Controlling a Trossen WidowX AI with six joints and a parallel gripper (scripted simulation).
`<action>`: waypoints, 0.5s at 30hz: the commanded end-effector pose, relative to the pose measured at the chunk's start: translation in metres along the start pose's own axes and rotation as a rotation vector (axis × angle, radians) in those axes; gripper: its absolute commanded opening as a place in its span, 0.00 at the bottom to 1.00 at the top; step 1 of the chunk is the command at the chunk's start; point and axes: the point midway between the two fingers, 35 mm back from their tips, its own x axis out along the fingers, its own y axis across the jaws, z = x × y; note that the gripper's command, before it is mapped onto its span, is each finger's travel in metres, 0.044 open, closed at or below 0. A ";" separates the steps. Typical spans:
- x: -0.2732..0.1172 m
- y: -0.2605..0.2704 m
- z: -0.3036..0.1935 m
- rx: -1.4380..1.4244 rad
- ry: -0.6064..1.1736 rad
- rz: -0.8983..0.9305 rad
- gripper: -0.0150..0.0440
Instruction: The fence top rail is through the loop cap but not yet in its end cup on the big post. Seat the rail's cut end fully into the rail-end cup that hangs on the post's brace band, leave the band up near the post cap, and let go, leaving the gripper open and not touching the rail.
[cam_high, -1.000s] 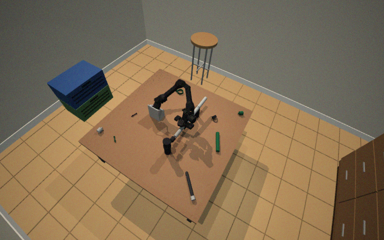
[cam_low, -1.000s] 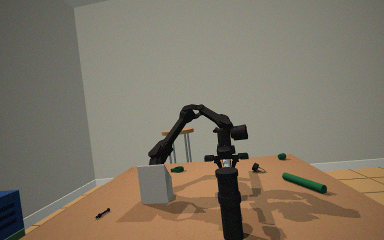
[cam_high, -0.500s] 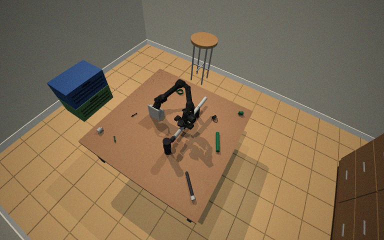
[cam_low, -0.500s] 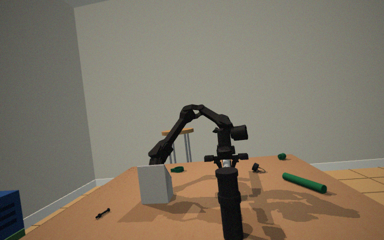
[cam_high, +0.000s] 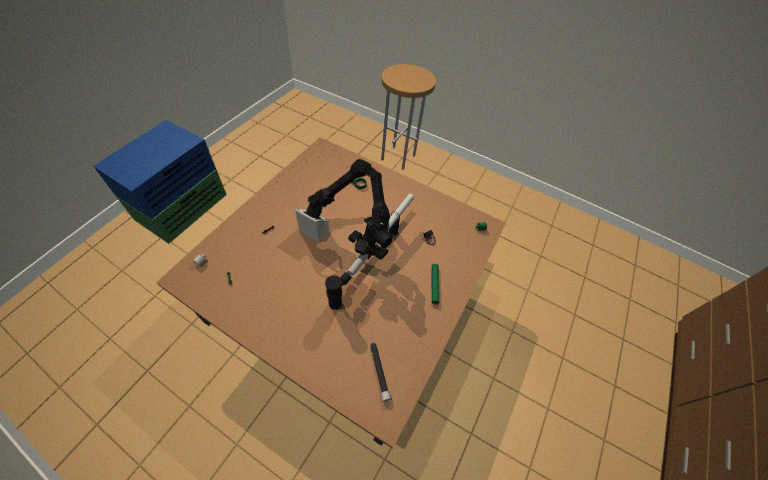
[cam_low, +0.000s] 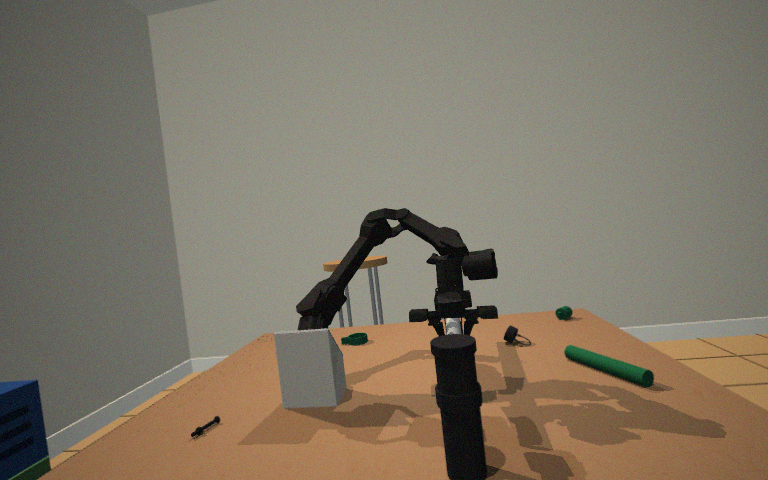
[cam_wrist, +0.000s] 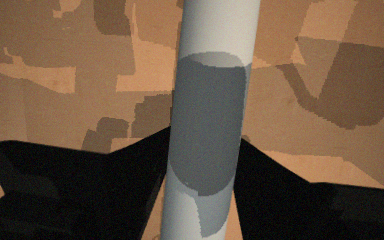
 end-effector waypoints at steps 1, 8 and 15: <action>-0.007 0.005 0.007 0.006 -0.010 0.016 0.25; -0.009 0.004 0.009 0.006 -0.010 0.016 0.25; -0.004 0.003 0.016 0.003 -0.006 0.010 0.25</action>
